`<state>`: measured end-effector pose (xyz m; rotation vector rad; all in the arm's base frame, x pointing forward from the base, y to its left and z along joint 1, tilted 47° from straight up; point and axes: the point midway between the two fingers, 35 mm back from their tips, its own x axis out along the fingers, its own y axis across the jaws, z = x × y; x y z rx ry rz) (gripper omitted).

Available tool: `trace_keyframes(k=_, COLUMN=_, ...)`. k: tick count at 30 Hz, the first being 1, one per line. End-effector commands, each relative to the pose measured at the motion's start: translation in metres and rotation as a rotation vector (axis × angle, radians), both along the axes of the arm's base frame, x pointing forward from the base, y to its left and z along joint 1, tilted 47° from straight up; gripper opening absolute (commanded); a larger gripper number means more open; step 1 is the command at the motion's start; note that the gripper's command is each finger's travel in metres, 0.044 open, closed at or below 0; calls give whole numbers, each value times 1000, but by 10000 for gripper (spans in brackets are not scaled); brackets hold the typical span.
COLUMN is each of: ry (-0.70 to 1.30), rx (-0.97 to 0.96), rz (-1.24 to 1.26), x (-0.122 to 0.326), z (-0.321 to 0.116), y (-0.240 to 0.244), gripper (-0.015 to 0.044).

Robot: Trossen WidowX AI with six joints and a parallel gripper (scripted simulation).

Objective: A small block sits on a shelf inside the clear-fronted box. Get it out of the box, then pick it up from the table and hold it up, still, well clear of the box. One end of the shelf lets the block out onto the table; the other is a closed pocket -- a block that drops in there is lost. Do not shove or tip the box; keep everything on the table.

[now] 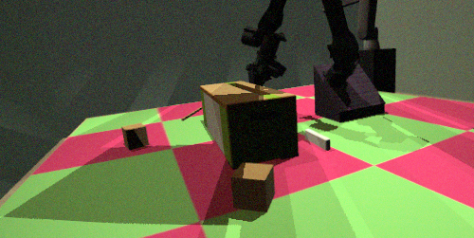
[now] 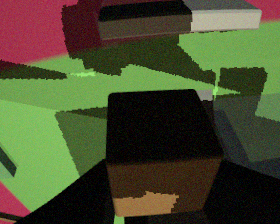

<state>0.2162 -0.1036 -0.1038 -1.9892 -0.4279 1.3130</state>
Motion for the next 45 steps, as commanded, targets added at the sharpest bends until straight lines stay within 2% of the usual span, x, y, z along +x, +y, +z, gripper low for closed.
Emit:
trace_keyframes(k=1, ry=28, rx=-19, rz=-45, x=5, z=13, y=-14, gripper=0)
trace_keyframes(k=18, ry=221, rx=-12, rz=-326, x=10, z=77, y=-49, gripper=0)
trace_keyframes(k=45, ry=223, rx=-12, rz=-329, x=10, z=78, y=-49, gripper=0)
